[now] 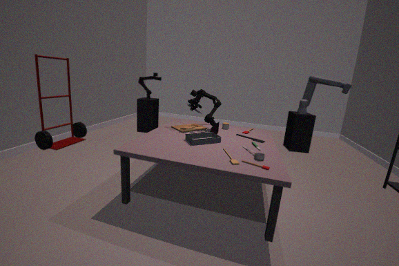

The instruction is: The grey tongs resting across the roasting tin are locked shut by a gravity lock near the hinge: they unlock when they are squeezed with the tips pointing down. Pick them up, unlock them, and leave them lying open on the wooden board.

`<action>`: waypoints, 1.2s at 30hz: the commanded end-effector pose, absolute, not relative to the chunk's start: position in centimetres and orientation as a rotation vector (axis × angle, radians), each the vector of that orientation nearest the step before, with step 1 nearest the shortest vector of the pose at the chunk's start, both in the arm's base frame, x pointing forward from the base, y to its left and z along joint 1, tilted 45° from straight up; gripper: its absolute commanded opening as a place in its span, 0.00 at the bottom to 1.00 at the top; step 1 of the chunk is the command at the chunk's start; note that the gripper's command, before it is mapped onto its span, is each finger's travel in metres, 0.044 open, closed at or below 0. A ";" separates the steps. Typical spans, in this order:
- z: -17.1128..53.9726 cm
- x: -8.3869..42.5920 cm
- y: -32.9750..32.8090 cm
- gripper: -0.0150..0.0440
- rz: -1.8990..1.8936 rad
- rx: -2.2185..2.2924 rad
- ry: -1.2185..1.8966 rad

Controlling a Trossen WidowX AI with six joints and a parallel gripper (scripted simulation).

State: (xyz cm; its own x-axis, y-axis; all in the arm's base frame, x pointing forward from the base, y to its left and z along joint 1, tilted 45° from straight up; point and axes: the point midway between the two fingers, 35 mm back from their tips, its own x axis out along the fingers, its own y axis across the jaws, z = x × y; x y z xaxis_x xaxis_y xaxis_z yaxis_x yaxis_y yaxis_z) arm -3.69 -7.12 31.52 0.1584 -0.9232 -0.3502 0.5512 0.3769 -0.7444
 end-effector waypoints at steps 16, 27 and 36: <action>30.9 -1.5 -8.8 0.00 -1.131 -0.453 1.035; 30.3 -0.9 -10.3 0.00 -1.135 -0.401 1.107; 29.6 -0.7 -11.7 0.00 -1.137 -0.351 1.155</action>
State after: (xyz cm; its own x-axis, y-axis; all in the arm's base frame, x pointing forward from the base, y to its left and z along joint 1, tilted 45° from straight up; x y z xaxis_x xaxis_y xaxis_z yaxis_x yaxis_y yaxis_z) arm -0.76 -11.34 29.77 -0.0314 -0.8484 -0.5284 0.5227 0.4367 -0.7322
